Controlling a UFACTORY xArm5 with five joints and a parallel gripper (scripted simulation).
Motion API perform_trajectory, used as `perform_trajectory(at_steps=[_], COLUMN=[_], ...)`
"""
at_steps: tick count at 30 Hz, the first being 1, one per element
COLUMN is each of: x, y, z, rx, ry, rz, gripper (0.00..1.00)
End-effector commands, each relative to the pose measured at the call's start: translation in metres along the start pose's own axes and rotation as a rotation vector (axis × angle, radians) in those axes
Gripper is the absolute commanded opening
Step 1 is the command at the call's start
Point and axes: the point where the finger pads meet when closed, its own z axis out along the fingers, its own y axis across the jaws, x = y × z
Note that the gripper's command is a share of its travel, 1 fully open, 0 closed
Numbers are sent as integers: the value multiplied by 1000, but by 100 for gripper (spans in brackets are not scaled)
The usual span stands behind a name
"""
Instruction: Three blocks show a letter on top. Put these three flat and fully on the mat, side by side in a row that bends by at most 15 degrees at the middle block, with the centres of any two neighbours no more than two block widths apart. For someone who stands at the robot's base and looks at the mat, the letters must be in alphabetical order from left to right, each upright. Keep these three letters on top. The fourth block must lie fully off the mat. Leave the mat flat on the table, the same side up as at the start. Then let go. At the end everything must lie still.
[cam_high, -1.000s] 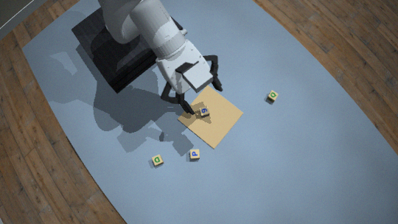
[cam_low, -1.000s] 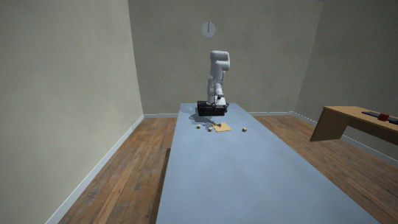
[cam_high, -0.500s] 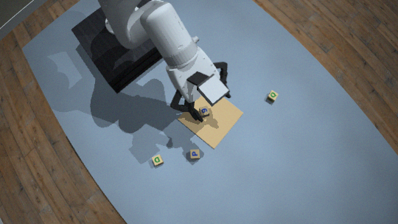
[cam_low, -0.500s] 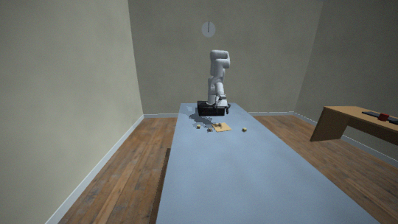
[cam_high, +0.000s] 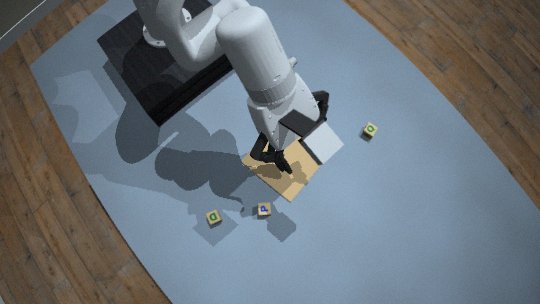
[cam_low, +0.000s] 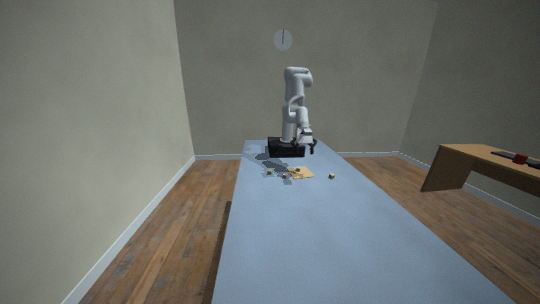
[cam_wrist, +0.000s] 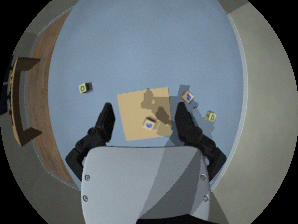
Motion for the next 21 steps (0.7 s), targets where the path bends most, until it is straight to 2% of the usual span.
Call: perform_trajectory(at_steps=[1,4,7,8,11,12,13,15,17,19,20,21], x=[14,18,26,26,33,33,37,37,42,42,44,44], y=[-4,-5,-7,-7,-10,-10,-11,-11,-14,-14,-15,-15], z=[-8,-12,-24,-24,-39,-39,-48,-48,-69,-69,-81,-81], rx=[3,4,5,5,7,7,7,7,9,9,9,9], ry=[-82,-107,-160,-160,-215,-215,-244,-244,-302,-302,-332,-332], rz=[-8,-11,-17,-17,-23,-23,-27,-27,-34,-34,-38,-38], gripper=[100,100,100,100,100,100,100,100,100,100,100,100])
